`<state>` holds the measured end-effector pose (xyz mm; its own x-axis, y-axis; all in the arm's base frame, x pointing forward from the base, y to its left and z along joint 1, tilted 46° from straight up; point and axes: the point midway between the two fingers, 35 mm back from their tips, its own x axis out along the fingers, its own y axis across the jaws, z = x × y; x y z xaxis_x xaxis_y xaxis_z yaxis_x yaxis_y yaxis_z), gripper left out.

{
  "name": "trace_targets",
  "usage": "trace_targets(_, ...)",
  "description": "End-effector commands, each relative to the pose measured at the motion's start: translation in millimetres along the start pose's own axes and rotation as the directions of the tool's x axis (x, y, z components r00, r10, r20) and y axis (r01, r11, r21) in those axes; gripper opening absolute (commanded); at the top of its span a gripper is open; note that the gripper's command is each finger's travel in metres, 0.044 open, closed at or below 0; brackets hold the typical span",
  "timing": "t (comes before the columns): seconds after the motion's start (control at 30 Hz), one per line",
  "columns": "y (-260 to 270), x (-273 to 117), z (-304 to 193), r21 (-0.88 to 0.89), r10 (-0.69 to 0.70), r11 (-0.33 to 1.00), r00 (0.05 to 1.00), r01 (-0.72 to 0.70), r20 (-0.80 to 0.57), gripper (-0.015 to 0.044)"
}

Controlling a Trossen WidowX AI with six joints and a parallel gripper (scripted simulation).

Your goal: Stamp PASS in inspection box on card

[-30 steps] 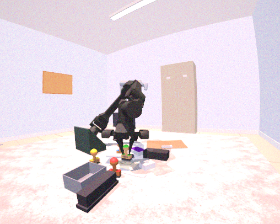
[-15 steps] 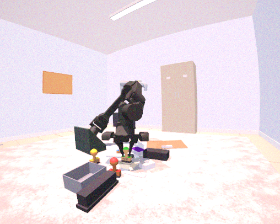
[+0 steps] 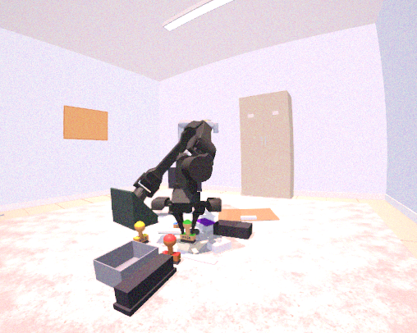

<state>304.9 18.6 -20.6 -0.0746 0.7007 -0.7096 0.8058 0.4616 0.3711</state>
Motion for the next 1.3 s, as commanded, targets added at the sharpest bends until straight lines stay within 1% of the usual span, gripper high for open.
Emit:
trace_targets(0.0, 0.4, 1.2, -0.1, 0.004, 0.004, 1.000, 1.000, -0.004, -0.002, 0.0000)
trace_targets(1.27, 0.5, 4.8, -0.2, 0.004, 0.004, 1.000, 1.000, -0.004, -0.002, 0.0000)
